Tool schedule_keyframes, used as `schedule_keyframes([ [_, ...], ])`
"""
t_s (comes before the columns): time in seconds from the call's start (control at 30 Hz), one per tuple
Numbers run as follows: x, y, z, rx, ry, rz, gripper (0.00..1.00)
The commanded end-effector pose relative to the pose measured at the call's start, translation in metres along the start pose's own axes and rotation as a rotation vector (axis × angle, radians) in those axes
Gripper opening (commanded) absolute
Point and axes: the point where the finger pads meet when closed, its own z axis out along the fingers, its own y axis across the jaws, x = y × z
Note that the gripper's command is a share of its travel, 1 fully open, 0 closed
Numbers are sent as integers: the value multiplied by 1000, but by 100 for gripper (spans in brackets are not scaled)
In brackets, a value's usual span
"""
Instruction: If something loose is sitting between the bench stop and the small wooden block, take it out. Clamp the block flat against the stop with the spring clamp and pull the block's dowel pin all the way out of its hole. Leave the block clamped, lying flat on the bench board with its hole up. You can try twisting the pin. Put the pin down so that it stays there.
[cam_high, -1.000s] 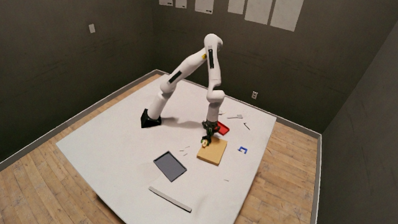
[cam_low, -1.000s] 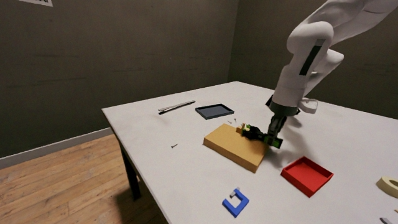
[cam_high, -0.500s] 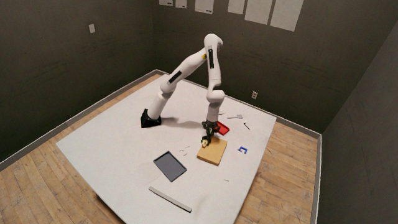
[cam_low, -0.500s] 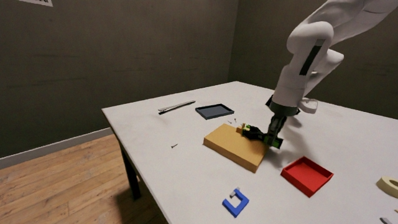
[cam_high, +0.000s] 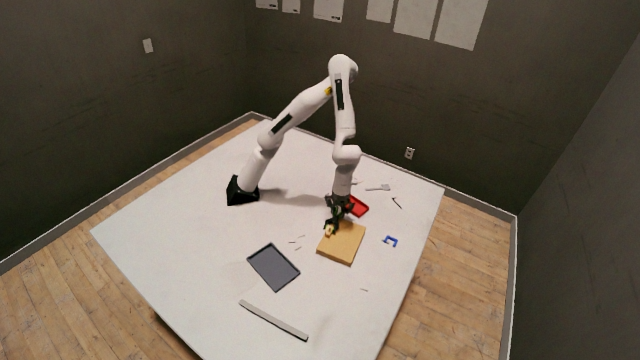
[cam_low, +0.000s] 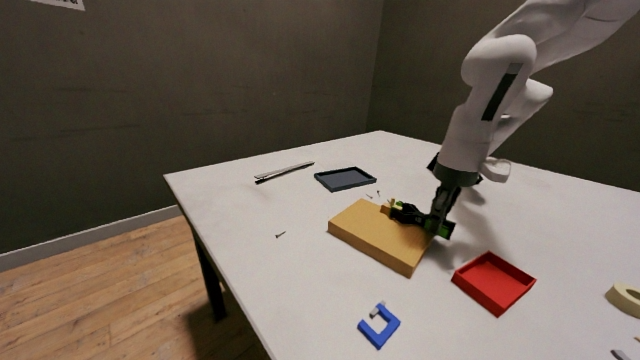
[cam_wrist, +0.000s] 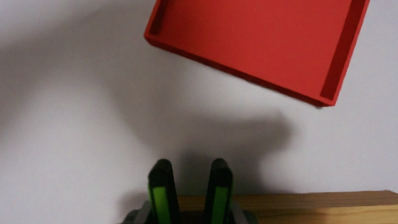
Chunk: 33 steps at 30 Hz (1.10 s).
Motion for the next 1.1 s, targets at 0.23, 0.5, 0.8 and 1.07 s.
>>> schedule_keyframes([
  [0.23,-1,-2,2,1,-2,0,47],
  [0.5,-1,-2,2,1,-2,0,49],
  [0.8,-1,-2,2,1,-2,0,51],
  [1.07,-1,-2,2,1,-2,0,53],
])
